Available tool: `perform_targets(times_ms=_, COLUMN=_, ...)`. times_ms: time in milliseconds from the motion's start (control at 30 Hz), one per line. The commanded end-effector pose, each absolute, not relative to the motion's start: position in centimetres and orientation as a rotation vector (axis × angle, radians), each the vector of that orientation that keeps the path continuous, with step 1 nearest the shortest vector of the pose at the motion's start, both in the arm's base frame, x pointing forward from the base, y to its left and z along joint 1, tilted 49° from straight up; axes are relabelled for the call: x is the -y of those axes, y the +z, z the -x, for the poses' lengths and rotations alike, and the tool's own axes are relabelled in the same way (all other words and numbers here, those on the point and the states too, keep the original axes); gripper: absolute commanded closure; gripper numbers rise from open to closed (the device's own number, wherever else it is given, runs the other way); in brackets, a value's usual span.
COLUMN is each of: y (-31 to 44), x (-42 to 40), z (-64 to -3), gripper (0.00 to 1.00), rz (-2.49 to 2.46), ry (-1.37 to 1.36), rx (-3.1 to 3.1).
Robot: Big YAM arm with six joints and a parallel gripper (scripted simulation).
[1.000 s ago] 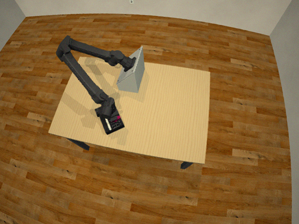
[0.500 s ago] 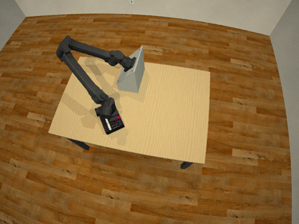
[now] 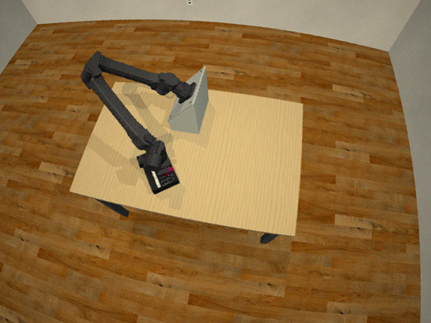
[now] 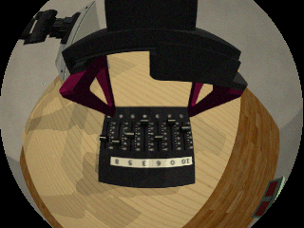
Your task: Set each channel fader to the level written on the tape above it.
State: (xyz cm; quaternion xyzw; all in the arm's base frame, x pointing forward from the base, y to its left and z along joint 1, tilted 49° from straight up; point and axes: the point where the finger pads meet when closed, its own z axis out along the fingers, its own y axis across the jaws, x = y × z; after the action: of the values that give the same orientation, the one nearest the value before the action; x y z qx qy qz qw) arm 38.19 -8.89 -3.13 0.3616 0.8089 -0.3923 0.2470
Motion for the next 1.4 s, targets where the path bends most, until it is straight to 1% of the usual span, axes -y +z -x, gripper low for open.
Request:
perform_targets(times_ms=0, y=-3.3, x=8.9, z=-38.5, gripper=0.00, rz=-0.983, ry=-1.079, rx=-2.205)
perform_targets(times_ms=900, y=-3.3, x=8.8, z=-38.5, gripper=0.00, rz=-0.963, ry=-1.089, rx=-2.221)
perform_targets(times_ms=1100, y=-2.8, x=8.2, z=-39.5, gripper=0.00, rz=-0.907, ry=-1.090, rx=-2.253)
perform_targets(times_ms=1200, y=-1.7, x=7.3, z=-40.1, gripper=0.00, rz=-0.803, ry=-1.098, rx=-2.307)
perform_targets(times_ms=1367, y=-0.9, x=7.3, z=-40.3, gripper=0.00, rz=-0.514, ry=-1.202, rx=-2.482)
